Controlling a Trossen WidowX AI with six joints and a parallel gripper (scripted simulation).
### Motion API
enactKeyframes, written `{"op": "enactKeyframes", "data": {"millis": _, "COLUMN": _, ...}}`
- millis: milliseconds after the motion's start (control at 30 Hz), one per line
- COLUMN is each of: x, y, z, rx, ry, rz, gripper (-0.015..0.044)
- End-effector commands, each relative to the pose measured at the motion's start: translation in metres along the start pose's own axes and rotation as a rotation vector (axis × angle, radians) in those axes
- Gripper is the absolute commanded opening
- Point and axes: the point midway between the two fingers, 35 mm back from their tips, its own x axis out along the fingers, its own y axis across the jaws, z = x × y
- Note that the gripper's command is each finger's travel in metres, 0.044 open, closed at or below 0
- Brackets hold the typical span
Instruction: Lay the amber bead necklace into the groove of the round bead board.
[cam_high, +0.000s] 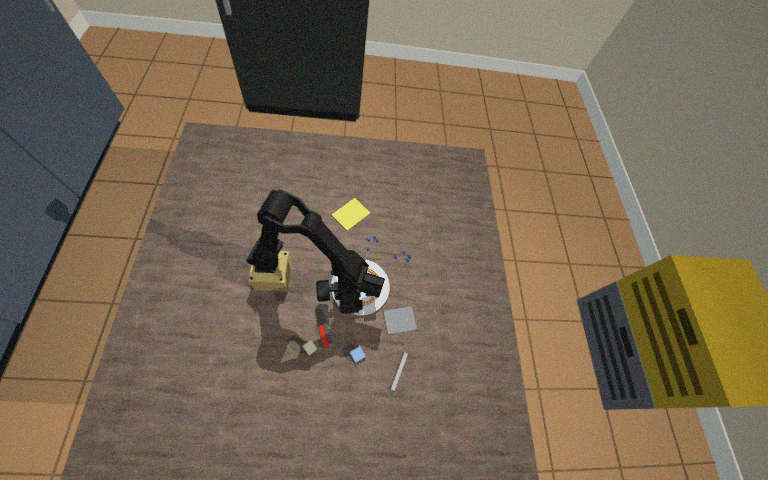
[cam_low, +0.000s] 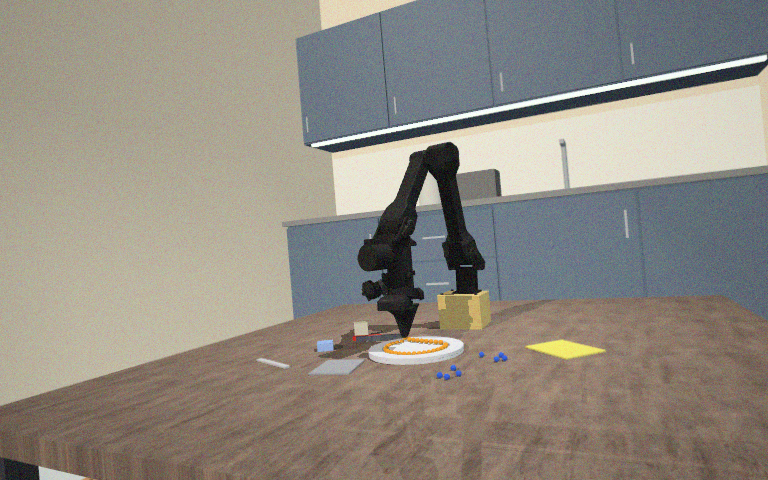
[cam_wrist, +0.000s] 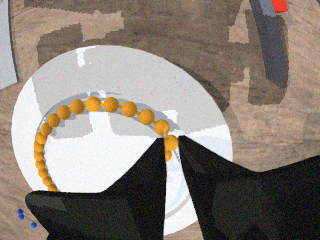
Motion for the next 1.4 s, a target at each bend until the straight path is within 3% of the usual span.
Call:
{"op": "enactKeyframes", "data": {"millis": 0, "x": 0.006, "y": -0.002, "z": 0.000, "rx": 0.000, "ry": 0.005, "rz": -0.004, "gripper": 0.0000}}
{"op": "enactKeyframes", "data": {"millis": 167, "x": 0.008, "y": -0.003, "z": 0.000, "rx": 0.000, "ry": 0.005, "rz": -0.004, "gripper": 0.0000}}
{"op": "enactKeyframes", "data": {"millis": 733, "x": 0.003, "y": -0.002, "z": 0.000, "rx": 0.003, "ry": 0.002, "rz": -0.003, "gripper": 0.0440}}
{"op": "enactKeyframes", "data": {"millis": 1367, "x": -0.002, "y": -0.002, "z": 0.000, "rx": 0.000, "ry": 0.005, "rz": -0.004, "gripper": 0.0440}}
